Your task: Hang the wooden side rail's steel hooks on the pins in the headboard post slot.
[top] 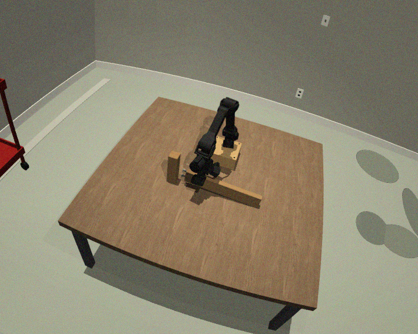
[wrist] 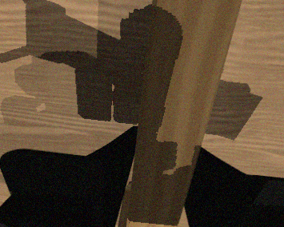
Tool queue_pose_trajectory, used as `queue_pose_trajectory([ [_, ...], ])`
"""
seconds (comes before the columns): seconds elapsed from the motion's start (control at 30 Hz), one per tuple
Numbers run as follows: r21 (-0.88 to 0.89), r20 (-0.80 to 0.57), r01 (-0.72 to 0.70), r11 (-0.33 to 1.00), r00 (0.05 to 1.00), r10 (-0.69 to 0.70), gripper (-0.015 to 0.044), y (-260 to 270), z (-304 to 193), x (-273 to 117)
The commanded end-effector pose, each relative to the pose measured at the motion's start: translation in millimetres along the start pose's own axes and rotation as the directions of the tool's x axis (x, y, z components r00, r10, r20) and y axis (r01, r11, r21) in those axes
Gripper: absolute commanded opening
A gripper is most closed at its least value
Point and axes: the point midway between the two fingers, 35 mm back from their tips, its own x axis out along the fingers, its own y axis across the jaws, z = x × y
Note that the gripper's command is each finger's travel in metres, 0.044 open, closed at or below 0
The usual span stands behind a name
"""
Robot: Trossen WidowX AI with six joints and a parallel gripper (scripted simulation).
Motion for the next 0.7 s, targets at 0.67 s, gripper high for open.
queue_pose_trajectory([
  [0.67,-0.005,-0.005,0.007,1.000,1.000,-0.007,0.0000,-4.0,-3.5,-4.5],
])
